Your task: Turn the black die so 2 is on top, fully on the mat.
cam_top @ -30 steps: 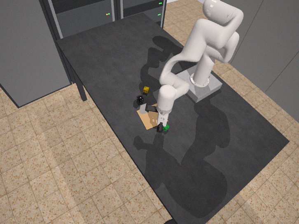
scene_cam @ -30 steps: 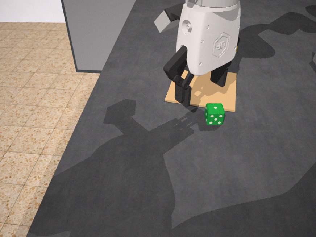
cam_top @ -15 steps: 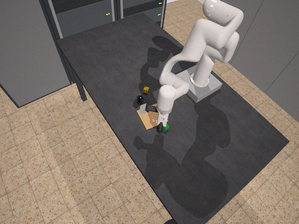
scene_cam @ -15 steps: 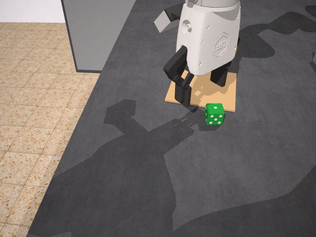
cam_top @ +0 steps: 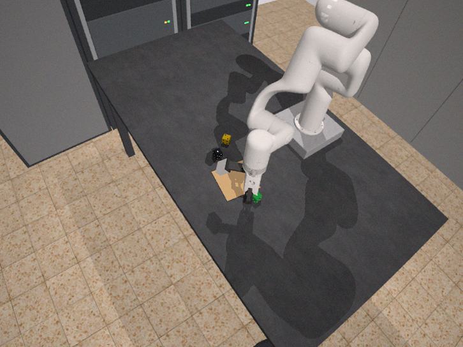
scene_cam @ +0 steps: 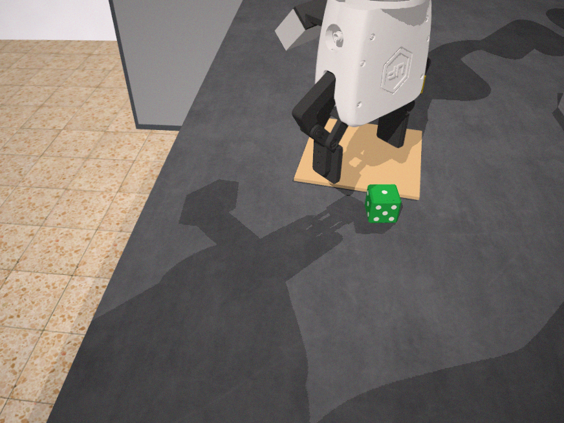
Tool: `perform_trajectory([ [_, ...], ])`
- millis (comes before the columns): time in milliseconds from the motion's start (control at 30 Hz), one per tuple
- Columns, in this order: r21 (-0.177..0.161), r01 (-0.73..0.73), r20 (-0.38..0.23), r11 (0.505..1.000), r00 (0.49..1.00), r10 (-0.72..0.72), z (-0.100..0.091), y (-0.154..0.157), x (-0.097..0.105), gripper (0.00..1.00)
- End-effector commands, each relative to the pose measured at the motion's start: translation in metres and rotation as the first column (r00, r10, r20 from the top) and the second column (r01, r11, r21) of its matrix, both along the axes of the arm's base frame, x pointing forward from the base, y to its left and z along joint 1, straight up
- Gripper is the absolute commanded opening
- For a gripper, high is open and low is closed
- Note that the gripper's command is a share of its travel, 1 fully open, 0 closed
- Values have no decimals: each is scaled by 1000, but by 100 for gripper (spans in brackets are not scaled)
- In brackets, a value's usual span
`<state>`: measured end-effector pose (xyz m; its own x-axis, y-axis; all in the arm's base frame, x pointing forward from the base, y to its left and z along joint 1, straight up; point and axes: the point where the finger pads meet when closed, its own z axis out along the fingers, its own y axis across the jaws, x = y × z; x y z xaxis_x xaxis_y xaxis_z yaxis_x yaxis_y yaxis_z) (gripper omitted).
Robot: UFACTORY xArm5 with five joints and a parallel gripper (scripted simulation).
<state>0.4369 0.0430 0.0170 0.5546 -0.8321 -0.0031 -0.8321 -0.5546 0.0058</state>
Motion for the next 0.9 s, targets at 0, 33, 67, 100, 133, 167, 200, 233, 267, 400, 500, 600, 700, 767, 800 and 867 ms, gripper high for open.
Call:
perform_trajectory([
  [0,1,0,5,1000,1000,0,20,0,2,100],
  [33,1,0,5,1000,1000,0,28,0,2,100],
  [67,1,0,5,1000,1000,0,35,0,2,100],
  [100,1,0,5,1000,1000,0,43,0,2,100],
  [133,1,0,5,1000,1000,0,50,0,2,100],
  [167,1,0,5,1000,1000,0,58,0,2,100],
  [200,1,0,5,1000,1000,0,65,0,2,100],
  [233,1,0,5,1000,1000,0,71,0,2,100],
  [267,1,0,5,1000,1000,0,77,0,2,100],
  [400,1,0,5,1000,1000,0,90,0,2,100],
  [500,1,0,5,1000,1000,0,92,0,2,100],
  [600,1,0,5,1000,1000,0,92,0,2,100],
  [700,1,0,5,1000,1000,0,92,0,2,100],
  [767,1,0,5,1000,1000,0,92,0,2,100],
  [800,1,5,5,1000,1000,-5,92,-1,2,100],
  [867,0,93,5,996,996,-93,91,-24,0,100],
])
